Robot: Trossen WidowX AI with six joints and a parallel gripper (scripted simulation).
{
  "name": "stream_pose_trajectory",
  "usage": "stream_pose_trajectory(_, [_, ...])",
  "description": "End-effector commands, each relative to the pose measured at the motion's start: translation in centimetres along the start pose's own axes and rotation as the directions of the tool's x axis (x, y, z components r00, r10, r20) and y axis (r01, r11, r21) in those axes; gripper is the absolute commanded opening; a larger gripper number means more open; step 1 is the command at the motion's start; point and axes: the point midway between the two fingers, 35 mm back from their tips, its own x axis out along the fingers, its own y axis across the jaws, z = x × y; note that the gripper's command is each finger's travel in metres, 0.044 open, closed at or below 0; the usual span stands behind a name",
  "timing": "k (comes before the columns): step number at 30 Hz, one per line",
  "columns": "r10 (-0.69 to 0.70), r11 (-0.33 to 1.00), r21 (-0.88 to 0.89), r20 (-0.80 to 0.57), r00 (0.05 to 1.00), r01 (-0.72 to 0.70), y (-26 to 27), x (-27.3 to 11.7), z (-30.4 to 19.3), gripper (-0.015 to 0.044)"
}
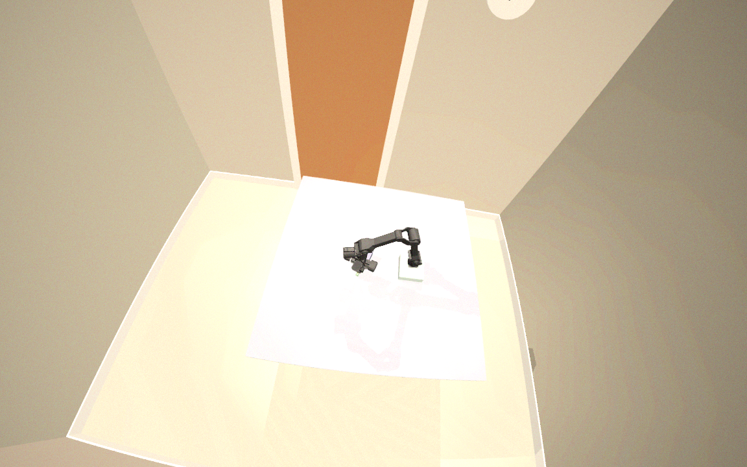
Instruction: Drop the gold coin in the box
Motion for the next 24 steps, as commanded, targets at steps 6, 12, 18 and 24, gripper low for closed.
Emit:
stream_pose_trajectory(6, [0.007,1.0,0.004,0.0,1.0,-0.007,0.1,1.5,0.0,0.0161])
stream_pose_trajectory(12, [0.007,1.0,0.004,0.0,1.0,-0.007,0.1,2.5,0.0,0.0161])
stream_pose_trajectory(18, [0.007,1.0,0.004,0.0,1.0,-0.007,0.1,3.4,0.0,0.0161])
stream_pose_trajectory(24, [0.007,1.0,0.004,0.0,1.0,-0.007,0.2,4.4,-0.1,0.0161])
